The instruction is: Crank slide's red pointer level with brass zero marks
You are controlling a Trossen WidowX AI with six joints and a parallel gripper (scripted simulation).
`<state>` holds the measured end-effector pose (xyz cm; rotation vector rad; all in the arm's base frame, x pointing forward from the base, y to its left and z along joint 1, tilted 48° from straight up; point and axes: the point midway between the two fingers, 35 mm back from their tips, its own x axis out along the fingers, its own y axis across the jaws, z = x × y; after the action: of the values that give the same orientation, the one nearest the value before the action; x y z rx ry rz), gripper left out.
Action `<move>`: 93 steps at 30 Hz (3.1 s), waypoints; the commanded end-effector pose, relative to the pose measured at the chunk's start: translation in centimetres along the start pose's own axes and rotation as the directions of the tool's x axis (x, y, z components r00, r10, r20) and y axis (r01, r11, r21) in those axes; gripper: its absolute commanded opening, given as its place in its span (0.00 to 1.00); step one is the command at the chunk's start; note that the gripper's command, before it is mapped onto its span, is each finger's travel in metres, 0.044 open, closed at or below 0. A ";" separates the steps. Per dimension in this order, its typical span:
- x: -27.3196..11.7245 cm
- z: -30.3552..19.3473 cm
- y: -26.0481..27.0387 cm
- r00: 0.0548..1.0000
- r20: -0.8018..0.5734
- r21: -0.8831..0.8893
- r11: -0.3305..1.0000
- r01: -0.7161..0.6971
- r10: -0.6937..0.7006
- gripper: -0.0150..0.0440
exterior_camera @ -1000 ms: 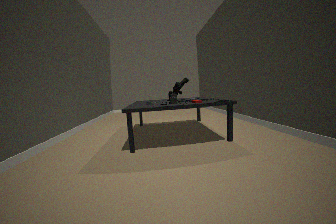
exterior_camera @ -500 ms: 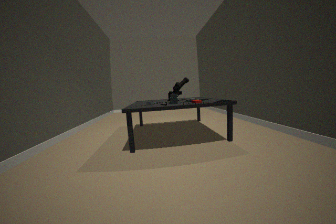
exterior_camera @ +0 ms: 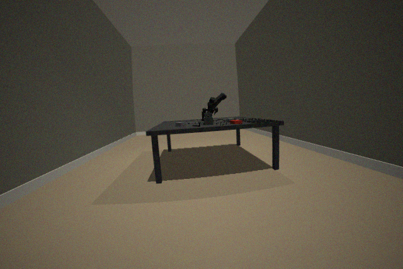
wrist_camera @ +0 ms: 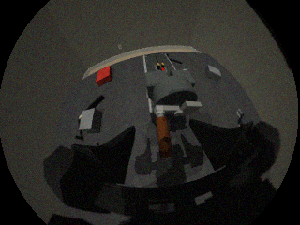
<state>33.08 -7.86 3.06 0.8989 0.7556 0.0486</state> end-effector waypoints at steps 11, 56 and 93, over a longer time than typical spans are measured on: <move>-4.0 4.4 0.0 1.000 0.009 -0.004 1.000 -0.002 0.002 1.00; 2.5 15.2 -5.1 0.999 -0.044 -0.178 0.983 -0.033 0.026 1.00; -0.1 16.5 -4.6 0.999 -0.041 -0.170 0.985 -0.035 0.028 1.00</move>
<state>42.44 -22.59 5.68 0.7360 0.7549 0.1505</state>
